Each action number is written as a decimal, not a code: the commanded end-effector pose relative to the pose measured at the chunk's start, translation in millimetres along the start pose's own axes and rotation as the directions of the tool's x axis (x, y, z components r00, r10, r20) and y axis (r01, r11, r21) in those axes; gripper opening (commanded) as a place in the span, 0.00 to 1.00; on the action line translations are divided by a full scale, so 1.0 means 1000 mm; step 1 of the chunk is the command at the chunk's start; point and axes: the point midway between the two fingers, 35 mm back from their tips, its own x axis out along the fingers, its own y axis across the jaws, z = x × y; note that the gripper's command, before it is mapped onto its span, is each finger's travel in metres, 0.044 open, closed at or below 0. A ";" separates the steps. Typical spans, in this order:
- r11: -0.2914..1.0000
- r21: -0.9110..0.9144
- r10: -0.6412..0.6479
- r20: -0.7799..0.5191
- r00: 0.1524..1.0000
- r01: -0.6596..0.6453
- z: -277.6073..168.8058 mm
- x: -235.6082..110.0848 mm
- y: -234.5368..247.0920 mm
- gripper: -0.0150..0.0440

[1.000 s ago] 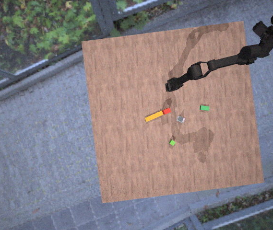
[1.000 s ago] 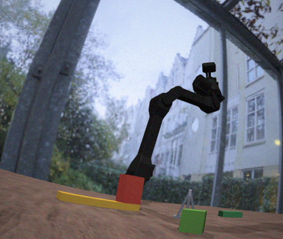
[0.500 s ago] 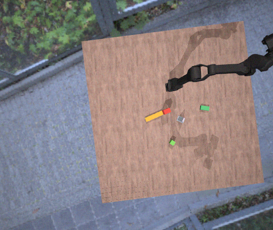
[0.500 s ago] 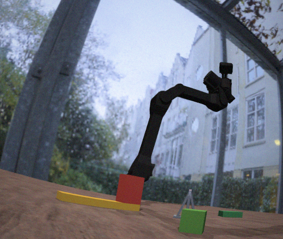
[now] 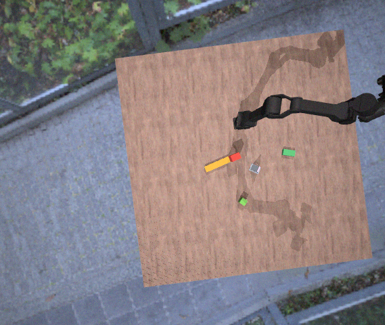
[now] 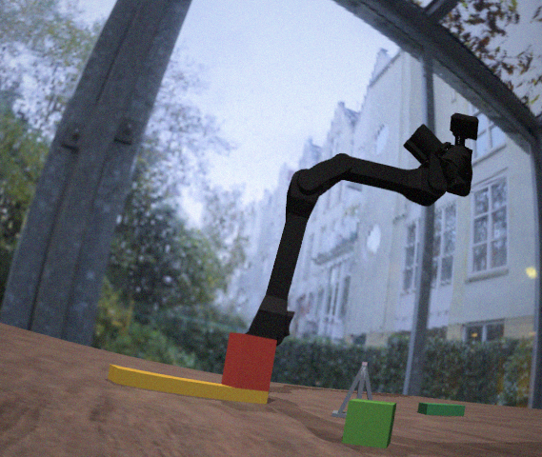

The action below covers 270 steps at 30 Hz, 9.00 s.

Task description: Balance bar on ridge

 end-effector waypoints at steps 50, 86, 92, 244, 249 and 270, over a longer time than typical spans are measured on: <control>0.754 0.075 -0.060 -0.982 0.182 0.653 -0.212 -0.330 -0.151 0.79; 0.075 -0.612 0.119 -0.779 -0.616 0.788 -0.096 -0.596 -0.165 0.79; -0.054 -0.714 0.189 -0.694 -0.694 0.699 -0.062 -0.626 -0.154 0.79; -0.488 -0.868 0.646 -0.286 -0.708 -0.094 0.104 -0.703 -0.044 0.25; -0.488 -0.868 0.646 -0.286 -0.708 -0.095 0.107 -0.696 -0.048 0.25; -0.667 -0.664 0.646 -0.291 -0.706 -0.337 0.042 -0.669 -0.049 0.25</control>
